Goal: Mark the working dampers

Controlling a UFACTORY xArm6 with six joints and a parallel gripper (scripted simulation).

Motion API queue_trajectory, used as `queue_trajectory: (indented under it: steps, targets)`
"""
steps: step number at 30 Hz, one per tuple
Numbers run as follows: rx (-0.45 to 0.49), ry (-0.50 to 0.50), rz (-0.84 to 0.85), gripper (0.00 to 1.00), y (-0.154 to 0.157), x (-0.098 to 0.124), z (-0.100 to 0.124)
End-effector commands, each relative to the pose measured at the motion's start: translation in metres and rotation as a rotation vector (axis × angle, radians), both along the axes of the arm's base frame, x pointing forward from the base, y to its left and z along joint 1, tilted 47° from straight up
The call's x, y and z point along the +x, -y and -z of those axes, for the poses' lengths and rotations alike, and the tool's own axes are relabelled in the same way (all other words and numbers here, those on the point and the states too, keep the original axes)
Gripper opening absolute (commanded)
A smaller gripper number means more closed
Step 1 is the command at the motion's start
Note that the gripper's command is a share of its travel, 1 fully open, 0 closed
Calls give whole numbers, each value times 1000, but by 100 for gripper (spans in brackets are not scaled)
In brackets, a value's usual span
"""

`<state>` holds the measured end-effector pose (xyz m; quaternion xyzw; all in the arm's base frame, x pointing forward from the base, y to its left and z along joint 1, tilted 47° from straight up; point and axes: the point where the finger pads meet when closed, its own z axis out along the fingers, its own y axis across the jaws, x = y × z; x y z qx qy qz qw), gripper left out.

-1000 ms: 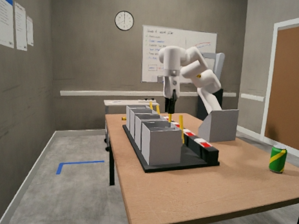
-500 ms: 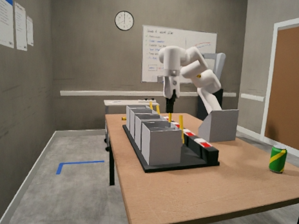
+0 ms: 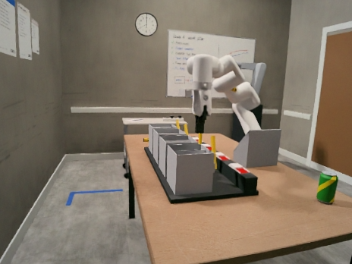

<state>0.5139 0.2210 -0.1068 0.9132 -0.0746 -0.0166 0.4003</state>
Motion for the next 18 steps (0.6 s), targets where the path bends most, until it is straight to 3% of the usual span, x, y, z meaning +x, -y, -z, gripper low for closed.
queue_trajectory:
  steps: [1, 10, 18]
  targets:
    - [3, 4, -2, 0, -2, 1, -2]
    - [6, -23, -27, 0, -2, 1, -2]
    - [32, -233, -223, 0, -2, 1, -2]
